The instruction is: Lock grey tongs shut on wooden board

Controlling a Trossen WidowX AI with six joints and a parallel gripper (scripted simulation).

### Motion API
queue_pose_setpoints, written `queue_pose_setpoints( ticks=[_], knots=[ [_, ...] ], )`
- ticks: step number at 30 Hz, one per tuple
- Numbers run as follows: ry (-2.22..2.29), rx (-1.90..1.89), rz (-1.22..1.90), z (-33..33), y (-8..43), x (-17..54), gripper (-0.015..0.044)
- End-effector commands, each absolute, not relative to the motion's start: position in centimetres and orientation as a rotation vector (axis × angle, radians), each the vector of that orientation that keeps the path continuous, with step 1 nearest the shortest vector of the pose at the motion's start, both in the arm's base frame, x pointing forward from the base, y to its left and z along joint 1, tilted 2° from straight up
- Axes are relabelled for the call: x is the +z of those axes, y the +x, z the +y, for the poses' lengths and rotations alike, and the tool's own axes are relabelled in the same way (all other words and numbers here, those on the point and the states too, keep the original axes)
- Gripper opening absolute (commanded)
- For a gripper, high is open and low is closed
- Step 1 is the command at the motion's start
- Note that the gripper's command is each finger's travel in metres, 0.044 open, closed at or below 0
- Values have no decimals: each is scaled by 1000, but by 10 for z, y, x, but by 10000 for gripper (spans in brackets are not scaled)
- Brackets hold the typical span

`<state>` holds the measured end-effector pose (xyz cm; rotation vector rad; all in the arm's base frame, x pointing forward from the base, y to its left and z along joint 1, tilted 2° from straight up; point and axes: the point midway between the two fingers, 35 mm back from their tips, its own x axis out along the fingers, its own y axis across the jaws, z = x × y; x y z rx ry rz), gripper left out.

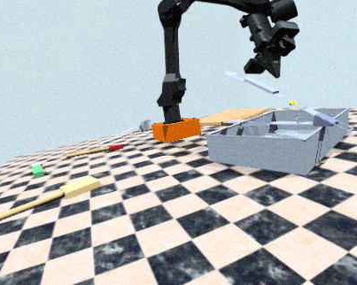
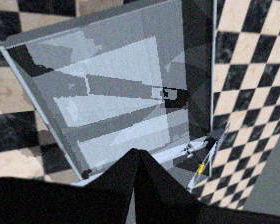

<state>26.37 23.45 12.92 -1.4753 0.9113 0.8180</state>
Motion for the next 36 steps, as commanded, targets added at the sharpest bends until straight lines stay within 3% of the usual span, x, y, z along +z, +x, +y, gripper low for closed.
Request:
queue_pose_setpoints(
  ticks=[1, 11, 19, 31, 36],
  knots=[
    [-1629, 997, 892, 225, 286, 129, -150],
    [-1925, 1403, 733, 199, 329, 130, -150],
    [-2129, 1772, 410, 149, 377, 130, -150],
    [-2148, 1831, 351, 127, 392, 126, -150],
    [-2201, 1988, 165, 115, 397, 120, -150]
  ],
)
